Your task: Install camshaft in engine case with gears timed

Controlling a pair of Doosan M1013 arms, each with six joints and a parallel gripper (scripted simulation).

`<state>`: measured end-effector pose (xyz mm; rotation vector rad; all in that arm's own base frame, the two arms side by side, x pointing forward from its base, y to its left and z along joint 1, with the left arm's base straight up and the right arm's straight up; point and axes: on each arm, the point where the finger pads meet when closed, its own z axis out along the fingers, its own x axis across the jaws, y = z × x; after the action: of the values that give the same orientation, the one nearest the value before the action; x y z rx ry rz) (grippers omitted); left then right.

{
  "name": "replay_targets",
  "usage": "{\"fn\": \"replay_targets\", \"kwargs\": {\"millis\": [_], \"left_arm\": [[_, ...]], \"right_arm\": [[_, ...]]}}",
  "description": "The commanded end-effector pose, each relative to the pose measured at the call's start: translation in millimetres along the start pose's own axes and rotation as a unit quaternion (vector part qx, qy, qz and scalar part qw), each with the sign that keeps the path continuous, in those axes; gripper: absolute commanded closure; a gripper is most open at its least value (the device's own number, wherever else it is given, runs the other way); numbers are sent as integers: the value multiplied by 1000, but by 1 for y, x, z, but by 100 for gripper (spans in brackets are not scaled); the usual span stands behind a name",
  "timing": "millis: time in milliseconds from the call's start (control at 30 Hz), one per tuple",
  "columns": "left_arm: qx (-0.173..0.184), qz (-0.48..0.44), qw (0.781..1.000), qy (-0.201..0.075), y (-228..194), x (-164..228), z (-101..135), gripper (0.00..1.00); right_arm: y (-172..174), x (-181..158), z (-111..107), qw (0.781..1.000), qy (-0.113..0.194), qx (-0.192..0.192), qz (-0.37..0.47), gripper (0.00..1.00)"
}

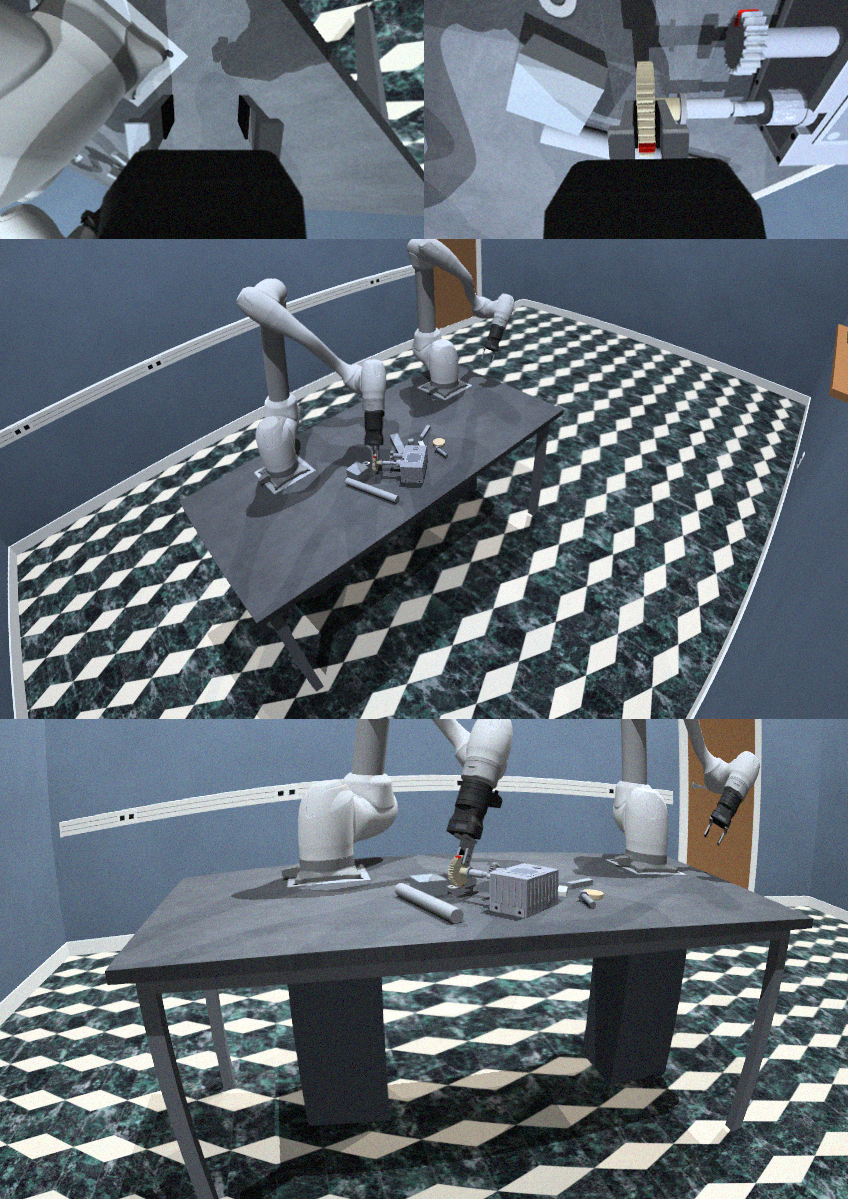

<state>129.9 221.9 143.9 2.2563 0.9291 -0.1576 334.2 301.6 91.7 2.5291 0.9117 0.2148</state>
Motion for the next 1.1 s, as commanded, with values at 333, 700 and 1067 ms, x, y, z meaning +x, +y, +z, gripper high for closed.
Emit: {"fn": "replay_targets", "kwargs": {"millis": [333, 700, 1067], "left_arm": [[0, 0, 1000, 0, 0, 0, 0, 0], [0, 0, 1000, 0, 0, 0, 0, 0], [0, 0, 1000, 0, 0, 0, 0, 0]], "right_arm": [[0, 4, 0, 1000, 0, 0, 0, 71], [0, 10, 0, 1000, 0, 0, 0, 71], [0, 13, 0, 1000, 0, 0, 0, 71]]}}
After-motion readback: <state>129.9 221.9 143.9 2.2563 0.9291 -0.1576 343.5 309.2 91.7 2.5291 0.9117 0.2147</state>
